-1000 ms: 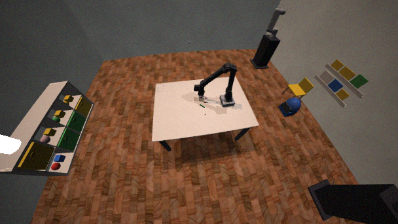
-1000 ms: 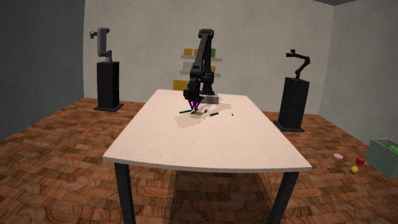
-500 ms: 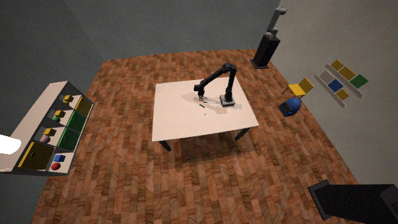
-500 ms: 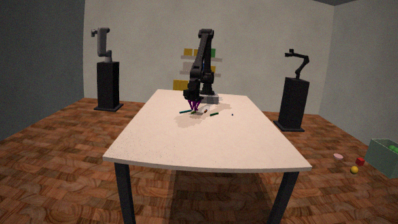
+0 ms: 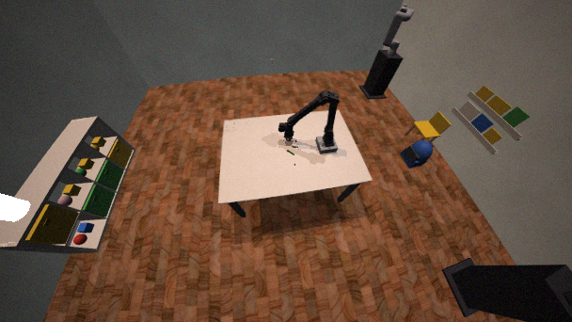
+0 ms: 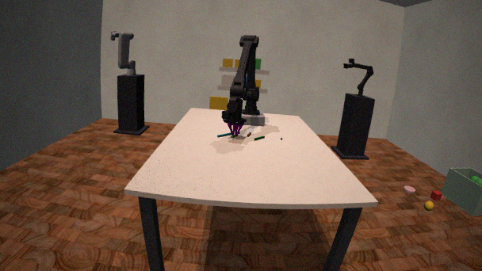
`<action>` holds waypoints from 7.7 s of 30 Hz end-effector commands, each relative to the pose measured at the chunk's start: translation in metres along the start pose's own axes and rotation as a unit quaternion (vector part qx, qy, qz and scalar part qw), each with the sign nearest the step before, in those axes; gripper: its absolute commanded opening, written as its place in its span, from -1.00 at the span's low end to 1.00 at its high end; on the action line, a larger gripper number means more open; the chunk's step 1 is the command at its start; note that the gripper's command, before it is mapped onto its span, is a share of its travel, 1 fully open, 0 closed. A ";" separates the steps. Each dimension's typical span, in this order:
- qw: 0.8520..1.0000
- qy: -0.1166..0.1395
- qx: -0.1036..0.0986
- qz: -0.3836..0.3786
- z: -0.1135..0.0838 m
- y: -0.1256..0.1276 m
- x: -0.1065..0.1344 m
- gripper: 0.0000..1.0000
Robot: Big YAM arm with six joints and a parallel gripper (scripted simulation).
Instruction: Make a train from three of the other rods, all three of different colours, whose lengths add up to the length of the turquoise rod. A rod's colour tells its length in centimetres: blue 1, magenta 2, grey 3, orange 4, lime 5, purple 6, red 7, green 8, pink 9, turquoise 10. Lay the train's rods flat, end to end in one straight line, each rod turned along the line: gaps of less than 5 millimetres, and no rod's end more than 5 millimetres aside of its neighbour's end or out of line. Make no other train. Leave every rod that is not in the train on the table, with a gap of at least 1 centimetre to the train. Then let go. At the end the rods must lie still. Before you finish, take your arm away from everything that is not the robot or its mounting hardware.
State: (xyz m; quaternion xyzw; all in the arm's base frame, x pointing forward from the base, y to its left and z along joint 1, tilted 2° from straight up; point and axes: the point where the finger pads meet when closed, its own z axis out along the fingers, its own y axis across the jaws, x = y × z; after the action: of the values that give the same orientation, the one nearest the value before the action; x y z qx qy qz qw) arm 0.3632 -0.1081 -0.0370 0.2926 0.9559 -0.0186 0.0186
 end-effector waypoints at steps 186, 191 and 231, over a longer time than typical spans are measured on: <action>0.989 0.004 0.000 -0.148 -0.006 0.057 0.034 -0.91; 0.989 0.004 0.000 -0.148 -0.006 0.057 0.034 -0.91; 0.989 -0.003 -0.003 -0.148 -0.010 0.060 0.025 -0.91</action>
State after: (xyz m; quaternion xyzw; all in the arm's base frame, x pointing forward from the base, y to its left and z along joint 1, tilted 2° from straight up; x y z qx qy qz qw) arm 0.3638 -0.0389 -0.0308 0.1472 0.9888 -0.0194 0.0119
